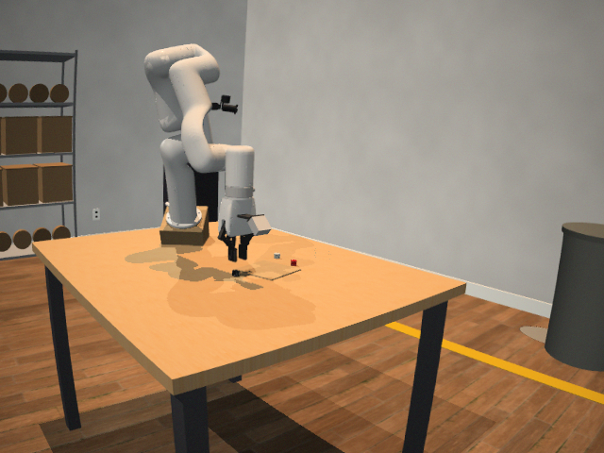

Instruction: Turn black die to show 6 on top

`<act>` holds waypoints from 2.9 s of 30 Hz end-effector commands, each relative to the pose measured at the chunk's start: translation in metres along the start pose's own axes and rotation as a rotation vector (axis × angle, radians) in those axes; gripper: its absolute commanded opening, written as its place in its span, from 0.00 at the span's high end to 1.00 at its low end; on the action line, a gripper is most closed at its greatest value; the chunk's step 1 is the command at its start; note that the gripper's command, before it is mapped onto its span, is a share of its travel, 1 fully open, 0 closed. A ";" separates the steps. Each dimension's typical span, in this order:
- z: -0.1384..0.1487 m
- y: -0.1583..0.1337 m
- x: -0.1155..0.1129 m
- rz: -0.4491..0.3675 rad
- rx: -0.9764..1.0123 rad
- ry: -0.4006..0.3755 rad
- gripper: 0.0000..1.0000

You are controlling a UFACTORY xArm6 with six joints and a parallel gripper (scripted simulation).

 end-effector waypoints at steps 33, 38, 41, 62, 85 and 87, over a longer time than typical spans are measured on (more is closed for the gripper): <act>0.001 0.002 0.024 0.004 0.001 -0.001 0.69; 0.001 0.002 0.024 0.004 0.001 -0.001 0.69; 0.001 0.002 0.024 0.004 0.001 -0.001 0.69; 0.001 0.002 0.024 0.004 0.001 -0.001 0.69; 0.001 0.003 0.024 0.004 0.001 -0.001 0.69; 0.001 0.003 0.024 0.004 0.001 -0.001 0.69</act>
Point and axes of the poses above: the point where the finger pads meet when closed, its own x axis out along the fingers, its own z axis across the jaws, y = z × x, the point moved 1 cm from there along -x, back along the fingers
